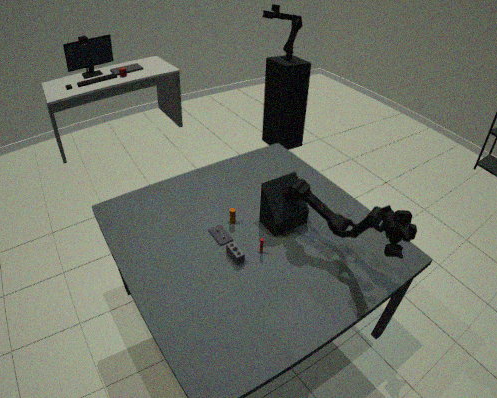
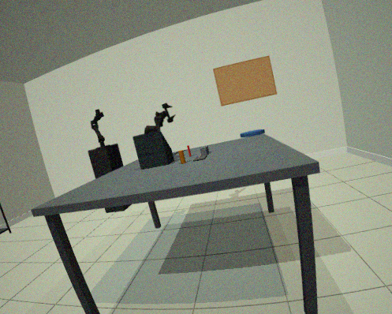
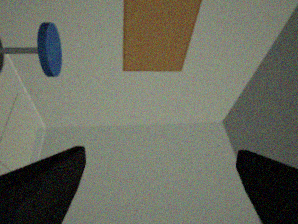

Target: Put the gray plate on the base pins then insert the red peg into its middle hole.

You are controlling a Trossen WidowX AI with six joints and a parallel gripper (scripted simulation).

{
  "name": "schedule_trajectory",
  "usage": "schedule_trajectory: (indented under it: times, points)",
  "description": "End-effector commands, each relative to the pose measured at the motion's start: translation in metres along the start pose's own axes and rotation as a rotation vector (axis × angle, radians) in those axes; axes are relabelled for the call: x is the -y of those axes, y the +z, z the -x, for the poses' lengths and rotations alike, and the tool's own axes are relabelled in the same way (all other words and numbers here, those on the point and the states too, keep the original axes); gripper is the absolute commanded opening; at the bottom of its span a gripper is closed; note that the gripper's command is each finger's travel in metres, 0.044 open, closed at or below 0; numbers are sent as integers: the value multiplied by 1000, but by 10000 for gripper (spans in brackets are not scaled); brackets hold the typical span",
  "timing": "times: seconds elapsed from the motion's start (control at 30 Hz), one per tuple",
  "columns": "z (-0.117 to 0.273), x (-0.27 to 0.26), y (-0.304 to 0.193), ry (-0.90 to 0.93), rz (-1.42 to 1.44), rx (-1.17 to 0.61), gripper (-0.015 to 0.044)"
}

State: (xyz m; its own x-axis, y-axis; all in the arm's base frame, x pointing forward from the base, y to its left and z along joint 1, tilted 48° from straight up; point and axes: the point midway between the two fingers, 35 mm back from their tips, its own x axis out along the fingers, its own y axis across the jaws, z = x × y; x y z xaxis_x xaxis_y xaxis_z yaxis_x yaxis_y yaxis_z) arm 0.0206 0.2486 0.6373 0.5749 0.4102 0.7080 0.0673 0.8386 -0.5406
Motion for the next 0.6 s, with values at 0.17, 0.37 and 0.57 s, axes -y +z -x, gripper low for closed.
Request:
schedule_trajectory:
  times: [0.17, 0.37, 0.57]
  points:
    - [3, 36, -11, -57, -34, -18, 440]
    - [15, 124, -58, -192, -143, -95, 440]
    - [26, 181, -117, -265, -206, -202, 440]
